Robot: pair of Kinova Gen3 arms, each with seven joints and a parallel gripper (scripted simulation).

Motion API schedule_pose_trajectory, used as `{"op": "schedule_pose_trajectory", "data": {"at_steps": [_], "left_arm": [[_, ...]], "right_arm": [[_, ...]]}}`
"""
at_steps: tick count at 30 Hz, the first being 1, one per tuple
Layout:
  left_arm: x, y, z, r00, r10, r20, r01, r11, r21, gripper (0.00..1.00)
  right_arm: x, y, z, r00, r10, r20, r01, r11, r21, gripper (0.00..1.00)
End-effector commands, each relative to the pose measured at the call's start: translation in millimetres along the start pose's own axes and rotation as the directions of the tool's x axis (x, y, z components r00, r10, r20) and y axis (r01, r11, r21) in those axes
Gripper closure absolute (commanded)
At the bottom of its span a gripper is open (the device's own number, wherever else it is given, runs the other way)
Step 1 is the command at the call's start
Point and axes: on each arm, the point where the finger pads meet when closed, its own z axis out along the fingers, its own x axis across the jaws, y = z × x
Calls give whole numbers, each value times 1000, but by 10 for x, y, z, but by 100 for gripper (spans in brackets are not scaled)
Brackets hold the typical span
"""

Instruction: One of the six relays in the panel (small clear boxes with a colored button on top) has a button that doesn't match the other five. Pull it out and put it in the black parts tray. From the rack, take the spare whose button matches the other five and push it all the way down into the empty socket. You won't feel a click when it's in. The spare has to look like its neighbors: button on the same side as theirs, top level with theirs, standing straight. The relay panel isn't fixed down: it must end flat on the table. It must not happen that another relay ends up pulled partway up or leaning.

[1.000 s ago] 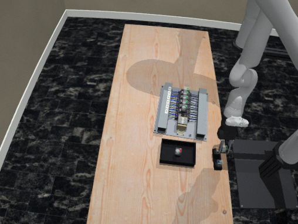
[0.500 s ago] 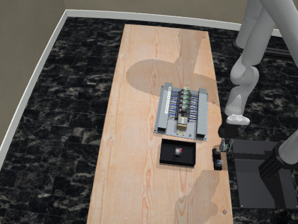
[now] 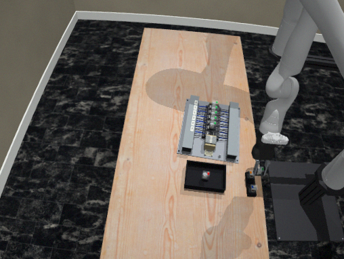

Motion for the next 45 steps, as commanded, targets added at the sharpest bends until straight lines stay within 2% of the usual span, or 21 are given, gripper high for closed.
{"op": "schedule_pose_trajectory", "data": {"at_steps": [1,43,45], "left_arm": [[4,3,2,1000,0,-1,0,1000,-1,100],[4,19,47,1000,0,-1,0,1000,-1,100],[51,81,26,1000,0,-1,0,1000,-1,100]], "right_arm": [[0,4,-6,1000,0,0,0,1000,-2,0],[0,4,-6,1000,0,0,0,1000,-2,0],[0,4,-6,1000,0,0,0,1000,-2,0]]}}
